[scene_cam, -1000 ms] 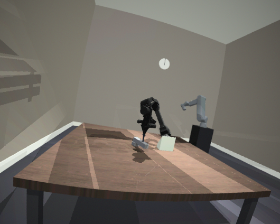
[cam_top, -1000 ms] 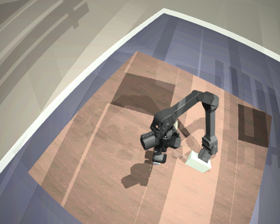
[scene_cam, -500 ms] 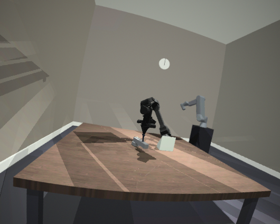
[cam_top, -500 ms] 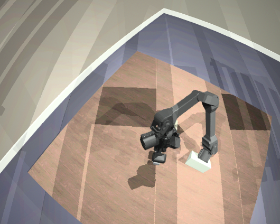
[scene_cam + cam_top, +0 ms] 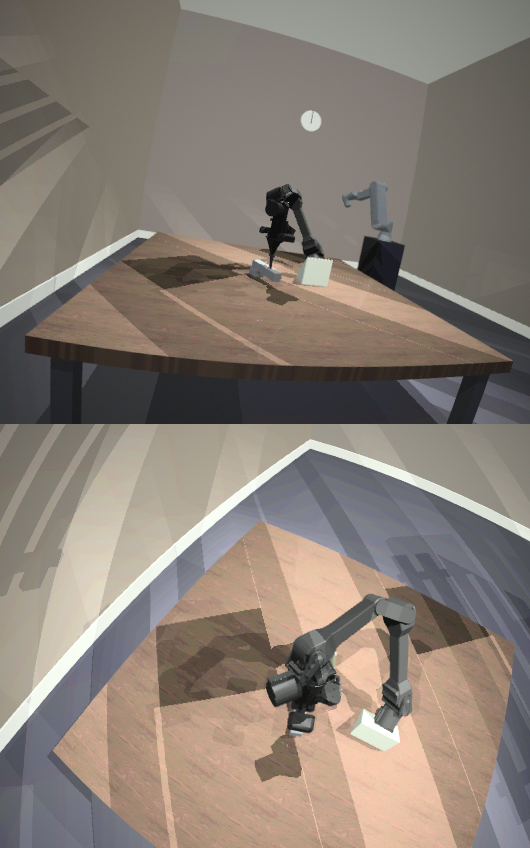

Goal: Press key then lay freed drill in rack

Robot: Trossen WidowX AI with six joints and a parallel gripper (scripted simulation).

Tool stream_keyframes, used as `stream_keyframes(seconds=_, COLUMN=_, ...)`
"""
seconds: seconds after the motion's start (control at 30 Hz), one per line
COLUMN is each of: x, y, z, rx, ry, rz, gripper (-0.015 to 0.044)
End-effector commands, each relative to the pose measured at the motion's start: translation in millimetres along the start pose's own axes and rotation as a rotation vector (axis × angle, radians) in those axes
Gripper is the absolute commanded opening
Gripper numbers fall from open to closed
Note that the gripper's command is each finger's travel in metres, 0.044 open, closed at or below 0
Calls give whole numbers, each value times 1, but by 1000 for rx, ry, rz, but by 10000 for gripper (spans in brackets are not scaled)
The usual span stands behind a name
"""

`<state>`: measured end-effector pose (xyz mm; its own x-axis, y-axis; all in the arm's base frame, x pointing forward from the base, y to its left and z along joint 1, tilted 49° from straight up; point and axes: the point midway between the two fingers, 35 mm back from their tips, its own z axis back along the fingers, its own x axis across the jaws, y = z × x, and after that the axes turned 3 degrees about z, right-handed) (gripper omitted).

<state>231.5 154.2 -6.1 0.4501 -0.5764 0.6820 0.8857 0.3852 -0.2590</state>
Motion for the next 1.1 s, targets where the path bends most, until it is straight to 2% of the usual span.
stream_keyframes(seconds=0.0, x=1, y=-6, z=-12, rx=-32, ry=-9, rz=9, gripper=0)
stream_keyframes(seconds=1.07, x=2, y=-8, z=-21, rx=-32, ry=-10, rz=9, gripper=0)
